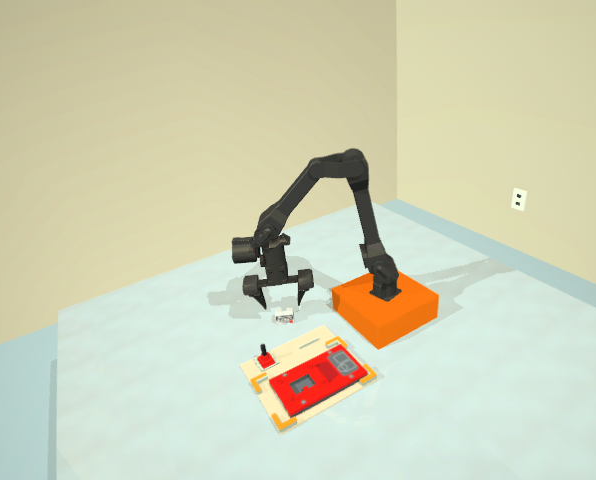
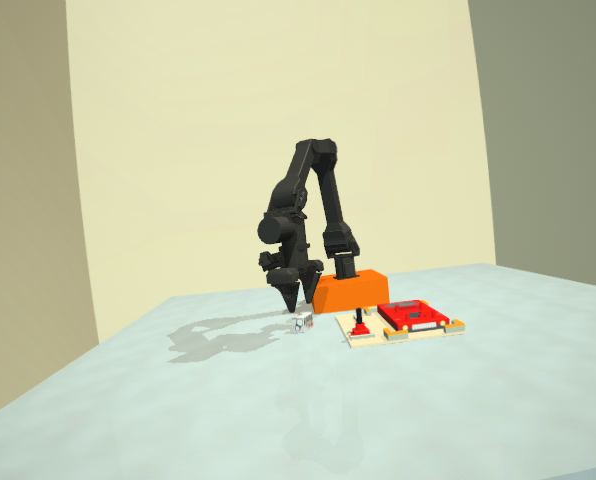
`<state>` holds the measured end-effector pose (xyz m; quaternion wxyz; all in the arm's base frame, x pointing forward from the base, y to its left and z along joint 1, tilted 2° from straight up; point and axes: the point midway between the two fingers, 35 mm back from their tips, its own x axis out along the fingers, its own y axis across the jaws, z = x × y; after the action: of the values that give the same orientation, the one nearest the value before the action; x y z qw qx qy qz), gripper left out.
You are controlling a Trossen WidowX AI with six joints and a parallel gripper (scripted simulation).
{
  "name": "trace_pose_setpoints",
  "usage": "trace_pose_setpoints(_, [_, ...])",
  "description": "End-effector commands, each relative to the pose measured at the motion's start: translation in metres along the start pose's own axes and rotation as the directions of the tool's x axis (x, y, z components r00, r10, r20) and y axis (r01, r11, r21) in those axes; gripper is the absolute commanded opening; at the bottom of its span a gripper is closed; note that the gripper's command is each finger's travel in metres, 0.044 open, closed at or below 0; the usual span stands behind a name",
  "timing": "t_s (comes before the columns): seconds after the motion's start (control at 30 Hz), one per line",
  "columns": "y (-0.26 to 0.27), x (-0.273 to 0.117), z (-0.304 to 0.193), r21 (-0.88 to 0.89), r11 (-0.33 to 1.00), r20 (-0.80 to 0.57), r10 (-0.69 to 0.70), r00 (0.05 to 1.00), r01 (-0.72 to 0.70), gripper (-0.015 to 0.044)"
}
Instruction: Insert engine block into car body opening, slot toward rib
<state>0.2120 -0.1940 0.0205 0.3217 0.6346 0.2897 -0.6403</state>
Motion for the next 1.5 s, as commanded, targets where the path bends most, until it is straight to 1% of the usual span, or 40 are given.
trace_pose_setpoints(0.0, [-0.002,0.008,0.000,0.004,1.000,0.003,-0.008,1.000,0.008,0.0440])
trace_pose_setpoints(0.7, [-0.002,0.040,0.000,0.004,1.000,0.003,-0.008,1.000,0.008,0.0440])
trace_pose_setpoints(0.97, [-0.002,0.040,0.000,0.004,1.000,0.003,-0.008,1.000,0.008,0.0230])
trace_pose_setpoints(1.23, [-0.002,0.040,0.000,0.004,1.000,0.003,-0.008,1.000,0.008,0.0177])
trace_pose_setpoints(1.43, [0.000,0.030,0.000,0.004,1.000,0.003,-0.008,1.000,0.008,0.0019])
trace_pose_setpoints(1.47, [0.001,0.027,0.000,0.004,1.000,0.003,-0.008,1.000,0.008,0.0000])
